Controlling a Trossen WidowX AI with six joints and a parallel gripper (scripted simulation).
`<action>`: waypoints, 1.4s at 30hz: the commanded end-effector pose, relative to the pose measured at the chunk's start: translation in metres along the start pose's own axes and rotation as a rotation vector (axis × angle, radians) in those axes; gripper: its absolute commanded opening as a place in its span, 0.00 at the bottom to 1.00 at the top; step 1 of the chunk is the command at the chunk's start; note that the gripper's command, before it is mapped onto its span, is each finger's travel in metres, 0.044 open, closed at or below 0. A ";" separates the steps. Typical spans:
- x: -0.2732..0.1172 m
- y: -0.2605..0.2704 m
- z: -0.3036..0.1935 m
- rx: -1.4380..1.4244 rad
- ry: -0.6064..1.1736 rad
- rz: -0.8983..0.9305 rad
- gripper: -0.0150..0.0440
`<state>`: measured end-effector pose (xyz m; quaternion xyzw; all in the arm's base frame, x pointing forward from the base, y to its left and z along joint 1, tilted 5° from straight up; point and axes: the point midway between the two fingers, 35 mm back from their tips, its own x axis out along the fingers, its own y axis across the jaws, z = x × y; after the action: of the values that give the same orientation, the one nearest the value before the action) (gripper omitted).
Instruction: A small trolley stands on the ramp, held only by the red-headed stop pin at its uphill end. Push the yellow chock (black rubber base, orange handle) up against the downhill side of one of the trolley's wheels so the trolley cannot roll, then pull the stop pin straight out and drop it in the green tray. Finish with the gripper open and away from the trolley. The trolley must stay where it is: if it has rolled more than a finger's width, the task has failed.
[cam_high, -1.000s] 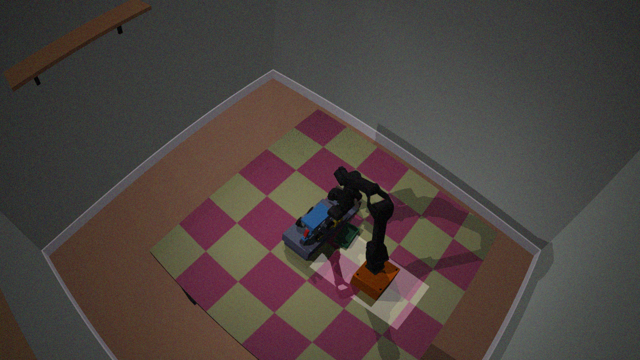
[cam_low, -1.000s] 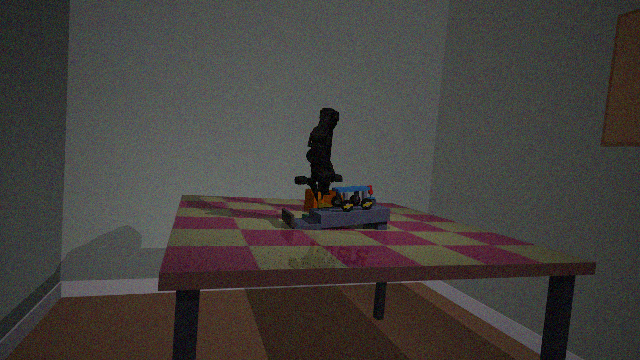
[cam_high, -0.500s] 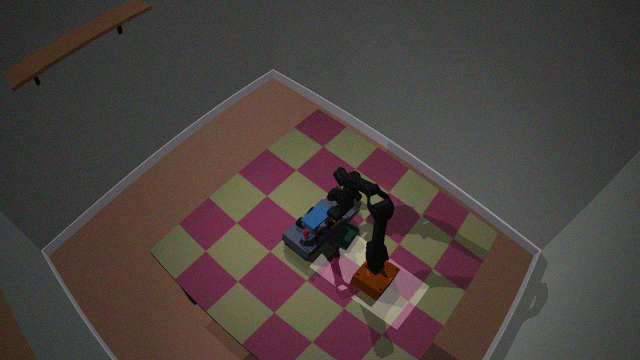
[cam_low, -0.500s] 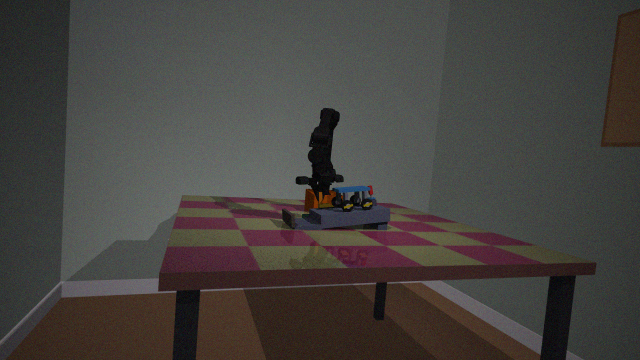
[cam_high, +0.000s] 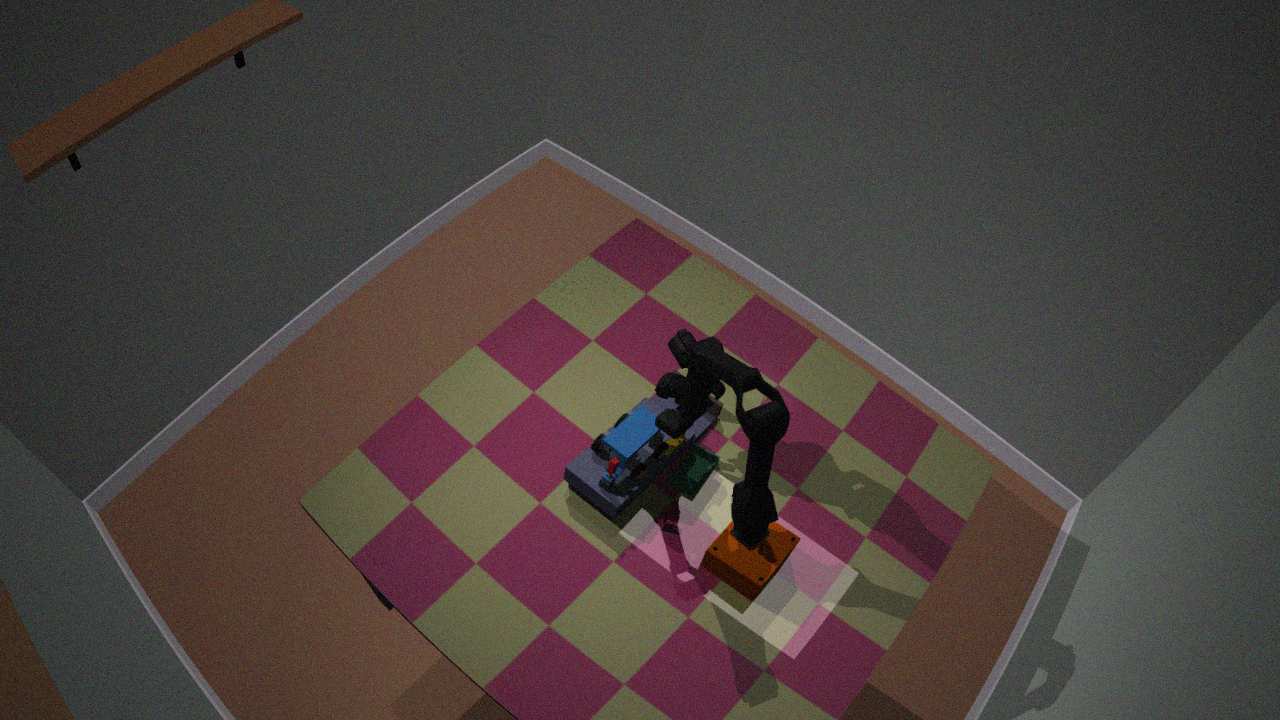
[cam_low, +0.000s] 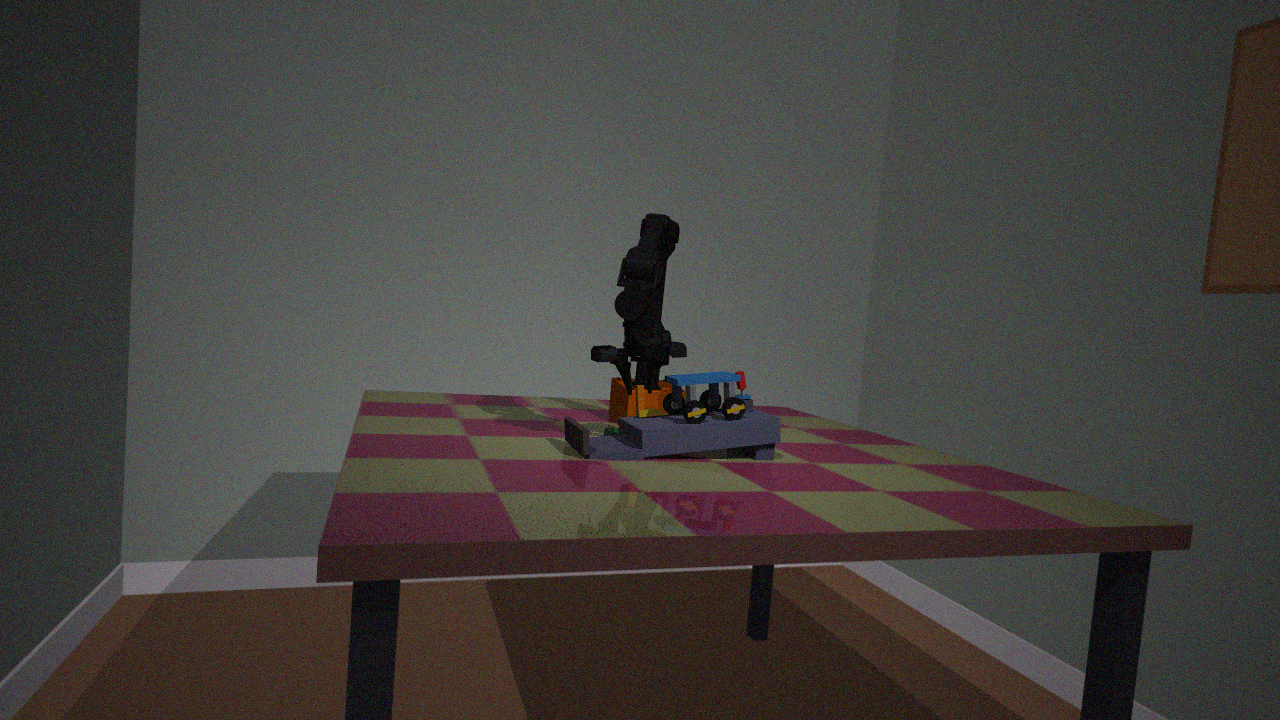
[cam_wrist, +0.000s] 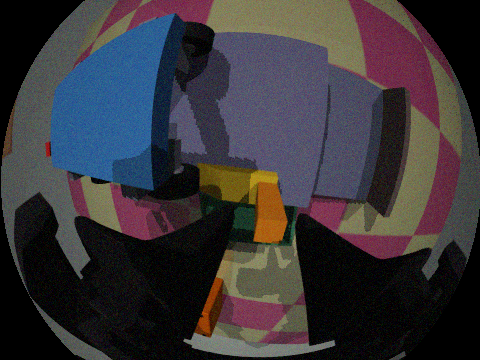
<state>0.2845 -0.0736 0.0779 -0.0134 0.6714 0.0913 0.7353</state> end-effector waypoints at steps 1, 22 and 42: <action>-0.015 0.000 0.000 -0.002 -0.008 0.002 0.58; -0.048 0.011 0.020 0.182 -0.078 -0.019 0.58; -0.058 0.095 0.045 0.855 -0.047 0.112 0.58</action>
<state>0.3100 0.0040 0.1462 0.2869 0.6334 -0.1277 0.7072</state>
